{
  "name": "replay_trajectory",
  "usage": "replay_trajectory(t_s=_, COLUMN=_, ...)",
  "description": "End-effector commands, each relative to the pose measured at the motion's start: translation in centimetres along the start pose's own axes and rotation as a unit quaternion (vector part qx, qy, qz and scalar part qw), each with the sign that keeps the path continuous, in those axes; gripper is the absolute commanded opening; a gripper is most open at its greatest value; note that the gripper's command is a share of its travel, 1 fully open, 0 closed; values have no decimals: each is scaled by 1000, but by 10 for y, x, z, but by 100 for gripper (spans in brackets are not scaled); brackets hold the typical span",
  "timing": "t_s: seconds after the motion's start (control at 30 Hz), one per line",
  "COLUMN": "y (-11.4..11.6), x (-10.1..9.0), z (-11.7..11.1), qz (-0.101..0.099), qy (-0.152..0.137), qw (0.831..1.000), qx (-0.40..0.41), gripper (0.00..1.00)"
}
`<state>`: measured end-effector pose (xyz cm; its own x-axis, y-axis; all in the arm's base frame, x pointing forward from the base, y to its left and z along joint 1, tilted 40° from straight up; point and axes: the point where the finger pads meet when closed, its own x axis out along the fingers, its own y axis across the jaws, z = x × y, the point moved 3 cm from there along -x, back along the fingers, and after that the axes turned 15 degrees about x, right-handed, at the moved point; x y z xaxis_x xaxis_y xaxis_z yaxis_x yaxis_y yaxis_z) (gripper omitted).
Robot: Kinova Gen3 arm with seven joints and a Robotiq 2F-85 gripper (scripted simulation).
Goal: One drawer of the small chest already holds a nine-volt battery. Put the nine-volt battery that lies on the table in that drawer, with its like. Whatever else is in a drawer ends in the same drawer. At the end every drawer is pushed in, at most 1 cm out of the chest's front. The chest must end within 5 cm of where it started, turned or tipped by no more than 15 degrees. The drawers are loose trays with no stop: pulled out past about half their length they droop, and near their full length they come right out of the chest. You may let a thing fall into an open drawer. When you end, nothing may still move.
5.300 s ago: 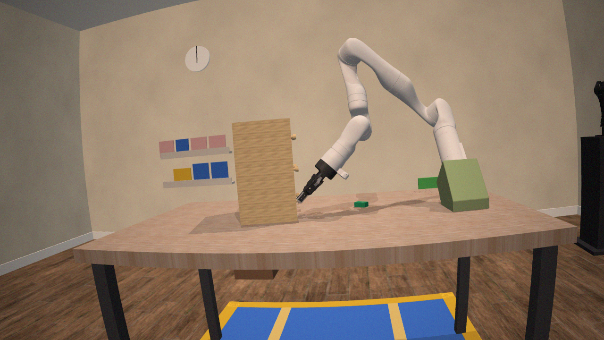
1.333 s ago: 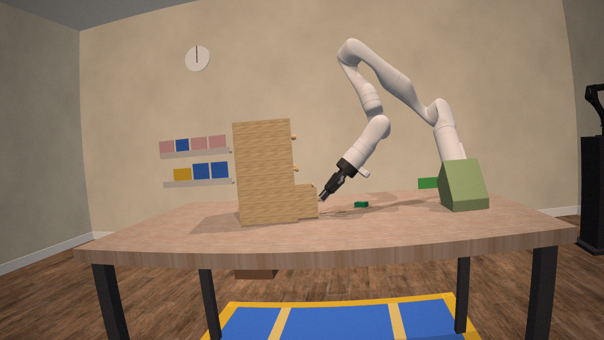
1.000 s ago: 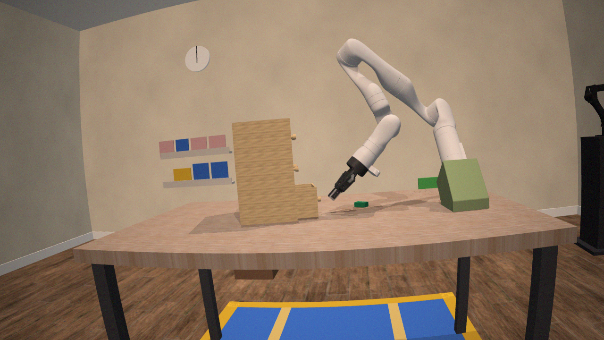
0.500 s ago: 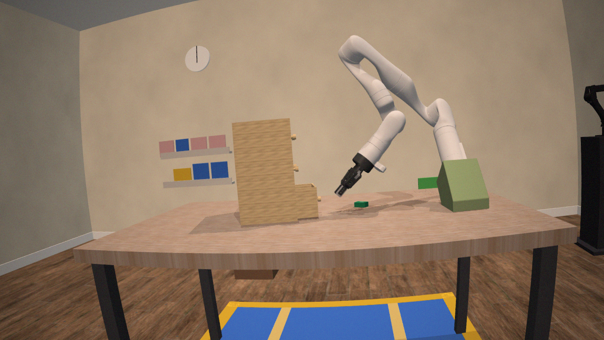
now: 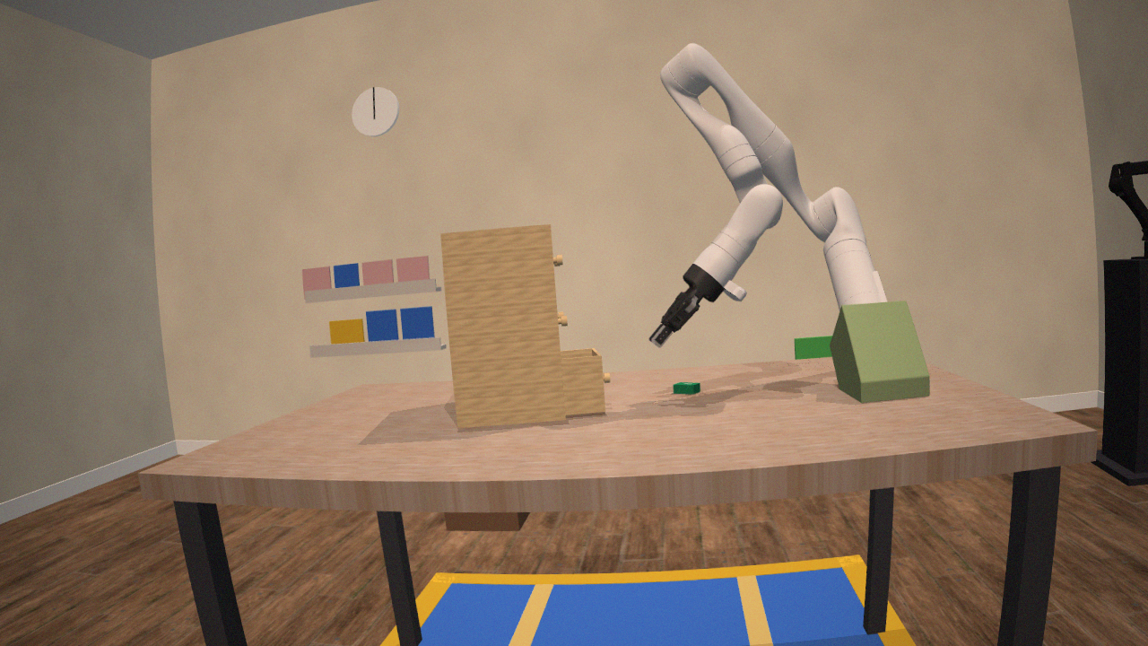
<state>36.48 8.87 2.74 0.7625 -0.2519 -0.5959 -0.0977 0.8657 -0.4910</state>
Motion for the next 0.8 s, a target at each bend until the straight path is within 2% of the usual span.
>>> replay_trajectory(t_s=0.0, y=8, x=-15, z=4, qz=12, qy=-2, qw=1000, qx=-14, gripper=33)
replay_trajectory(t_s=0.77, y=11, x=-20, z=7, qz=9, qy=2, qw=1000, qx=-8, gripper=33)
